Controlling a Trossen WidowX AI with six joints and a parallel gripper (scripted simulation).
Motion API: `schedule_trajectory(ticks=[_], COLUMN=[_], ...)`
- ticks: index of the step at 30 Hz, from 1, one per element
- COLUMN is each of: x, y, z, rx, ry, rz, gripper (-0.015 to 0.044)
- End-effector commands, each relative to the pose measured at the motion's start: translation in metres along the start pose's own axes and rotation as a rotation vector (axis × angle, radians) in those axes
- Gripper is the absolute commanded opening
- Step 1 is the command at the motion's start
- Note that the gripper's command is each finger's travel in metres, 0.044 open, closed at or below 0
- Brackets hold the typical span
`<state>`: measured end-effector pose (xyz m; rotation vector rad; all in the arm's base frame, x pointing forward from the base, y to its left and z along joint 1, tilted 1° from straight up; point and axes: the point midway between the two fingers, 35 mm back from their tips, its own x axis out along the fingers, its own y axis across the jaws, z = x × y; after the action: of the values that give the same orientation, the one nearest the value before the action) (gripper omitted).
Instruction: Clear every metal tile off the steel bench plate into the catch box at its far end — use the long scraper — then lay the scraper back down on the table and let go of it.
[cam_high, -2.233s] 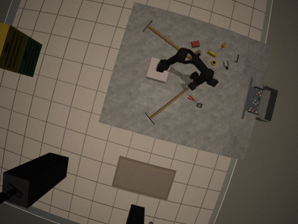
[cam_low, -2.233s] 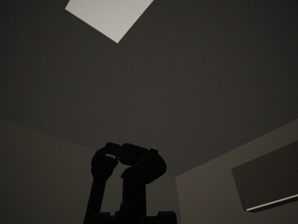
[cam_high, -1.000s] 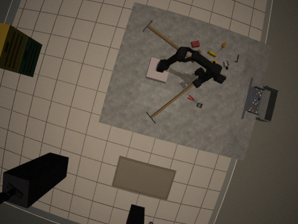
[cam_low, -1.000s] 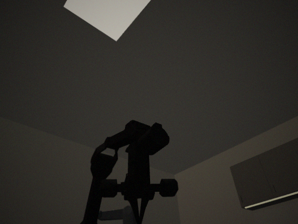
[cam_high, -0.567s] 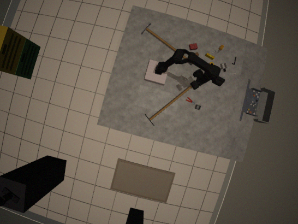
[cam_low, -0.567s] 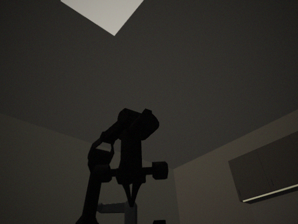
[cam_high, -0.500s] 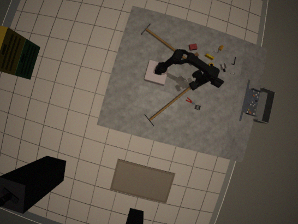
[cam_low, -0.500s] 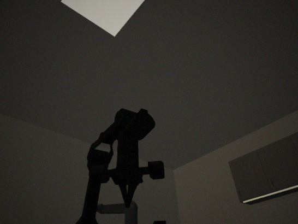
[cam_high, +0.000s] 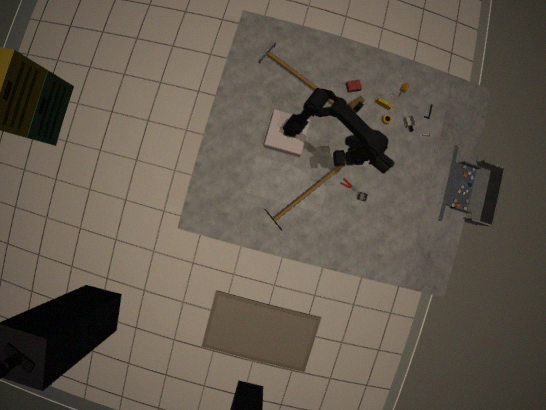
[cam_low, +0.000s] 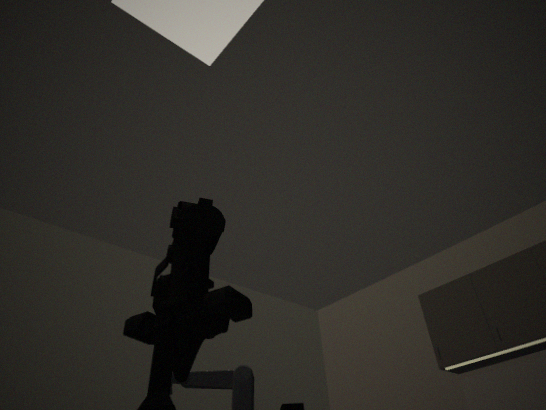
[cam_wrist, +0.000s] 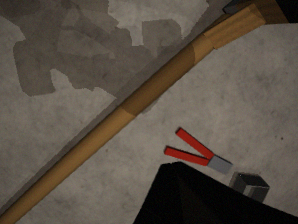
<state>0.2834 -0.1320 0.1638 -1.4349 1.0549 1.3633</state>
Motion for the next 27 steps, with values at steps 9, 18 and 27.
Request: schedule_trajectory(ticks=[9,18,27], x=[0.005,0.009,0.013], y=[0.046,0.081,0.115], z=[-0.013,-0.018,-0.019], rx=[0.344,0.616,0.887], ry=[-0.006,-0.005,-0.003], rz=[0.006,0.009,0.011], gripper=[0.0000,0.0000,0.0000])
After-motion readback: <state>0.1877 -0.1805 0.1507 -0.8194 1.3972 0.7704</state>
